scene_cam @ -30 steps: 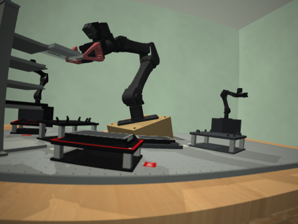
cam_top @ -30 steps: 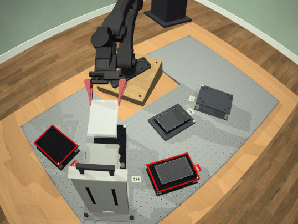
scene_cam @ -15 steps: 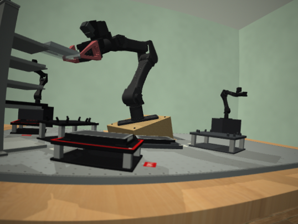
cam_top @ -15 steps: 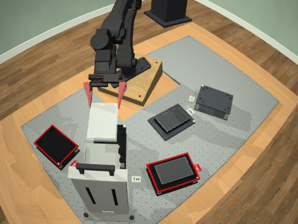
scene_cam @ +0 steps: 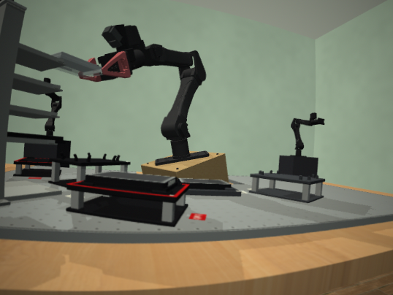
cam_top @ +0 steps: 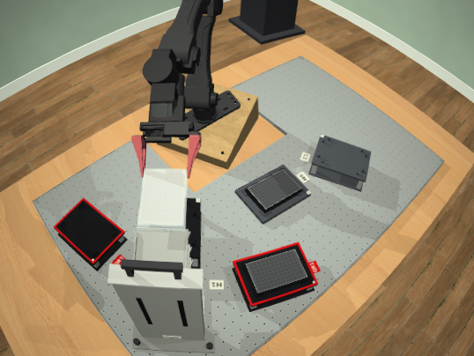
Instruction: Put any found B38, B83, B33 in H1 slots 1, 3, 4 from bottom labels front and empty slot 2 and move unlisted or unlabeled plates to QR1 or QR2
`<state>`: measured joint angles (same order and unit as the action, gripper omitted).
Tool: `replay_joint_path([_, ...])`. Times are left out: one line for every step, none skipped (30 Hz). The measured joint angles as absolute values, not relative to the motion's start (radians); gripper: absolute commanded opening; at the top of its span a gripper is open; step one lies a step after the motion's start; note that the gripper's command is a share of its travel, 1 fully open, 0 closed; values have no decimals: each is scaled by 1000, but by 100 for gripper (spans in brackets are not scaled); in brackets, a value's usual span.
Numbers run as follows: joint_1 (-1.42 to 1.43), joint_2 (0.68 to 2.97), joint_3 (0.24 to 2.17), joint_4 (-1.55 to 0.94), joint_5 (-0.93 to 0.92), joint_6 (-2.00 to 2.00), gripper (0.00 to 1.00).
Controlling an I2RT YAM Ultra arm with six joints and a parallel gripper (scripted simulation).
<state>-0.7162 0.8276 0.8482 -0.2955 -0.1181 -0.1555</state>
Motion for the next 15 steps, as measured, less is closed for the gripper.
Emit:
replay_joint_path([-715,828,849,-295,-118,-155,86])
replay_joint_path([-715,827,850,-295,-118,-155,86])
replay_joint_path([-714,827,852,-293,-118,-155,86])
replay_joint_path([-714,827,852,-292,-118,-155,86])
replay_joint_path([-714,827,854,-290,-118,-155,86])
replay_joint_path([-714,827,854,-290,-118,-155,86])
replay_joint_path([-714,827,855,-289,-118,-155,86])
replay_joint_path([-714,827,855,-288,-118,-155,86])
replay_joint_path([-714,827,855,-287,-118,-155,86])
replay_joint_path([-714,827,855,-287,-118,-155,86])
replay_joint_path([-714,827,855,-287,-118,-155,86])
replay_joint_path([-714,827,855,-287,-118,-155,86])
replay_joint_path([-714,827,854,-285,-118,-155,86])
replay_joint_path([-714,827,853,-284,-118,-155,86])
replay_joint_path([-714,827,852,-283,-118,-155,86])
